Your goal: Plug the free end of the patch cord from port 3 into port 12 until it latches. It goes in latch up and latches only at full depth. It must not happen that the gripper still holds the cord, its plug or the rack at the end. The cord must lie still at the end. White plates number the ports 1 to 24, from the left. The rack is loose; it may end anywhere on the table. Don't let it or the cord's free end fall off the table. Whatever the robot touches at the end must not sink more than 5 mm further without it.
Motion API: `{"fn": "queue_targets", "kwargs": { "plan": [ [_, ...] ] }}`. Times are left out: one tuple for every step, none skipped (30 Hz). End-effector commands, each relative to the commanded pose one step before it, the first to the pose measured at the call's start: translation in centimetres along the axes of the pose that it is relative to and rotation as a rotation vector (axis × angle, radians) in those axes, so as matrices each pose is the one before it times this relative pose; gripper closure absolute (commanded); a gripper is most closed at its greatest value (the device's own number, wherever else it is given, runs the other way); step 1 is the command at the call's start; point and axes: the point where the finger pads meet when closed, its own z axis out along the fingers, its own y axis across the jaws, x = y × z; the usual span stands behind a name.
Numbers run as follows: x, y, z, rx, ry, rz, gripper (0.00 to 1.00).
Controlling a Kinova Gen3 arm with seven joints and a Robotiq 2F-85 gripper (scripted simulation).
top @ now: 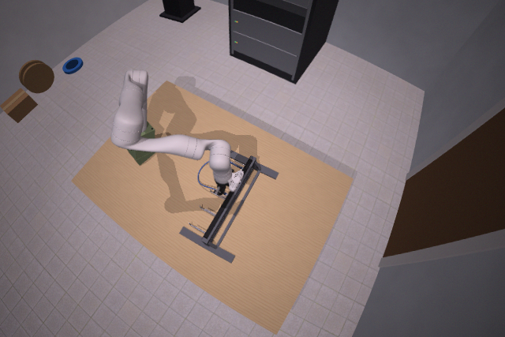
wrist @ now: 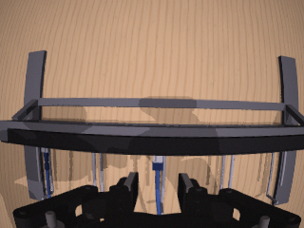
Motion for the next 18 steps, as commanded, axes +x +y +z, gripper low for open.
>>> {"fn": "queue_targets", "kwargs": {
  "plan": [
    [-0.135,0.084,-0.219,0.00403,-0.0062,0.00125,0.63],
    [-0.01,-0.003,0.004,0.00021,-0.00034,-0.00004,0.63],
    [-0.009,-0.003,0.004,0.0002,-0.00032,-0.00003,1.0],
    [-0.008,-0.003,0.004,0.00019,-0.0003,-0.00003,1.0],
    [0.0,0.0,0.0,0.0,0.0,0.0,1.0],
    [0.0,0.0,0.0,0.0,0.0,0.0,1.0],
    [-0.012,-0.006,0.006,0.00019,-0.00032,-0.00013,1.0],
    [-0.005,-0.001,0.004,0.00017,-0.00021,0.00004,1.0],
    [-0.004,0.0,0.004,0.00016,-0.0002,0.00005,1.0],
    [-0.005,-0.001,0.004,0.00015,-0.0002,0.00002,1.0],
    [-0.006,-0.002,0.004,0.00015,-0.0002,0.0,1.0],
    [-0.006,-0.002,0.004,0.00014,-0.00019,-0.00001,1.0],
    [-0.005,-0.002,0.004,0.00012,-0.00018,0.0,1.0],
    [-0.005,-0.001,0.004,0.00011,-0.00016,0.0,1.0],
    [-0.004,-0.001,0.004,0.0001,-0.00015,0.00001,1.0],
    [-0.004,-0.001,0.003,0.00009,-0.00013,0.00001,1.0],
    [-0.004,-0.001,0.003,0.00008,-0.00012,0.00001,1.0],
    [-0.003,-0.001,0.003,0.00007,-0.00011,0.00001,1.0]
  ]
}}
